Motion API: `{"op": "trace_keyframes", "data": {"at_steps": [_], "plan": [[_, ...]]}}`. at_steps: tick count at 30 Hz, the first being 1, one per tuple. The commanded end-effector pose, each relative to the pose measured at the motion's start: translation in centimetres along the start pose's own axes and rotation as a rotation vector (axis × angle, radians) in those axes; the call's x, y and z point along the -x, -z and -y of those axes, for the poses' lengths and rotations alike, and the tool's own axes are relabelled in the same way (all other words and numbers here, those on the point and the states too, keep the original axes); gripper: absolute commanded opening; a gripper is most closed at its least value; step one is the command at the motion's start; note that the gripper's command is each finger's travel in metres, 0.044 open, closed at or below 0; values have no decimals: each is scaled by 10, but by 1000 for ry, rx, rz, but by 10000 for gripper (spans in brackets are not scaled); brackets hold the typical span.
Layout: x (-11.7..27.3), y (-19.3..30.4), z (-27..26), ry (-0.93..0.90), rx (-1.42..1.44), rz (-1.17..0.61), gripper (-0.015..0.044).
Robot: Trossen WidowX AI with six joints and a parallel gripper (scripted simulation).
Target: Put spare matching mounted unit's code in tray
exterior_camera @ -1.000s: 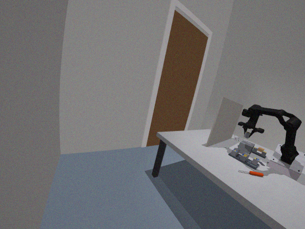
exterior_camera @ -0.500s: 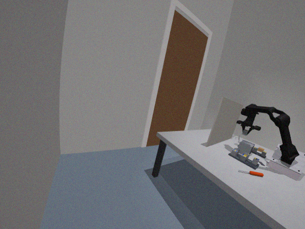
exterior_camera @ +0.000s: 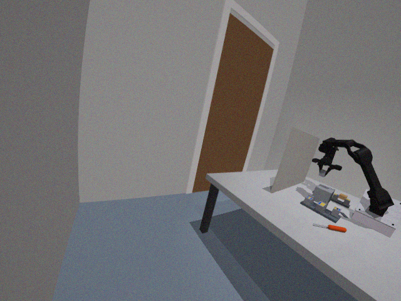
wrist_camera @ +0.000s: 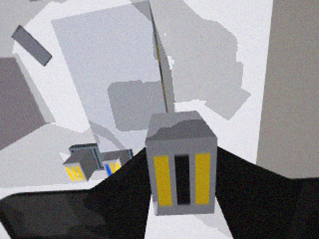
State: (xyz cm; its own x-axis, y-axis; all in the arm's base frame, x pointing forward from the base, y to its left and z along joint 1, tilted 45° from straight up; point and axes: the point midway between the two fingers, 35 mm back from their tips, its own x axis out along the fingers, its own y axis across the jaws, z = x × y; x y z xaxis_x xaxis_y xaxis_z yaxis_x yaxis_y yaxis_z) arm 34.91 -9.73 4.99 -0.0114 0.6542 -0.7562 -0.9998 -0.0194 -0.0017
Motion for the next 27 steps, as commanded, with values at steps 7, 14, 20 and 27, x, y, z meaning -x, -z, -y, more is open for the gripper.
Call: {"op": "trace_keyframes", "data": {"at_steps": [7,14,20,27], "plan": [[-13,59,3,6,25,20,0],[-22,98,-1,5,44,34,0],[-33,131,-8,5,61,48,0],[-35,140,-10,6,66,51,0]]}}
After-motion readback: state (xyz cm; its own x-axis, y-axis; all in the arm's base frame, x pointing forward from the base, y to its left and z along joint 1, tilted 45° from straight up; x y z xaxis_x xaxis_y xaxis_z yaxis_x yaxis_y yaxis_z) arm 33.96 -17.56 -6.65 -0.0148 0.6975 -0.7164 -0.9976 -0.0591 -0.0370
